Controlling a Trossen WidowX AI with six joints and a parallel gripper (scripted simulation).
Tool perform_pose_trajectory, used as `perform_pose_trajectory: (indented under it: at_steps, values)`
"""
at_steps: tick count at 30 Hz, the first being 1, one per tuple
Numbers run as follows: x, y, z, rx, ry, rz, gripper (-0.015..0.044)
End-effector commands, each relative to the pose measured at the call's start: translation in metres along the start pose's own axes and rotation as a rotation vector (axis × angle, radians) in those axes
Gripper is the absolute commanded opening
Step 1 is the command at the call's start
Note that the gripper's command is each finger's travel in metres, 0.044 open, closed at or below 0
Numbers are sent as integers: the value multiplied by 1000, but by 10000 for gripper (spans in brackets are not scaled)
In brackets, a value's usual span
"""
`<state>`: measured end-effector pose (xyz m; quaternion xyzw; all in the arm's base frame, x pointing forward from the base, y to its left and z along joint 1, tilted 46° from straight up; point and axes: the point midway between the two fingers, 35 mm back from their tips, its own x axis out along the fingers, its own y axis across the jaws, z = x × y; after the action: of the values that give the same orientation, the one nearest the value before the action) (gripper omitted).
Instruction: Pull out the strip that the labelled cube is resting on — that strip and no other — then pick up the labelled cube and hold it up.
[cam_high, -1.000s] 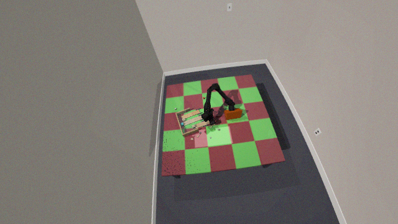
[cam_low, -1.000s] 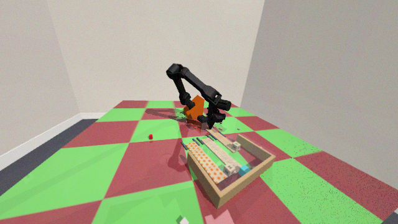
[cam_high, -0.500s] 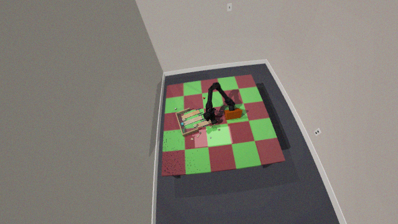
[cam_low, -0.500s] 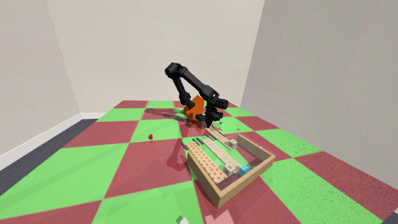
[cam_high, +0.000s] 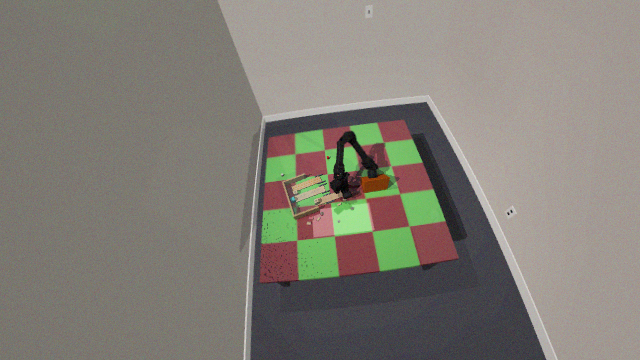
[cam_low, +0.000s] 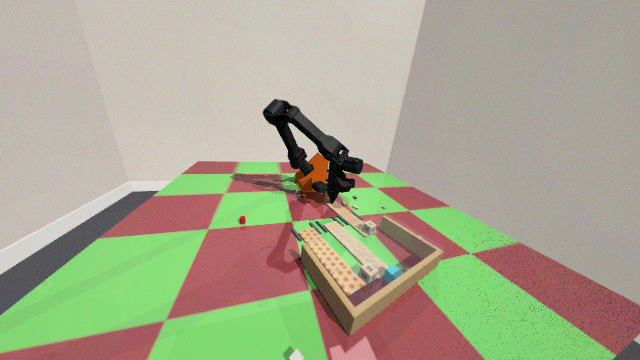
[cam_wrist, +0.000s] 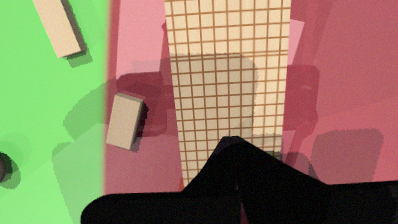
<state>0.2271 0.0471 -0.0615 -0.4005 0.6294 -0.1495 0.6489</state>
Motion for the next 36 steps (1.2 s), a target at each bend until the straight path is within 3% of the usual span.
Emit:
perform_pose_trajectory:
  at_steps: [1,36]
  values:
    - [4,-1,-15,-6,25,1,0]
    - [3,-2,-54,-8,26,1,0]
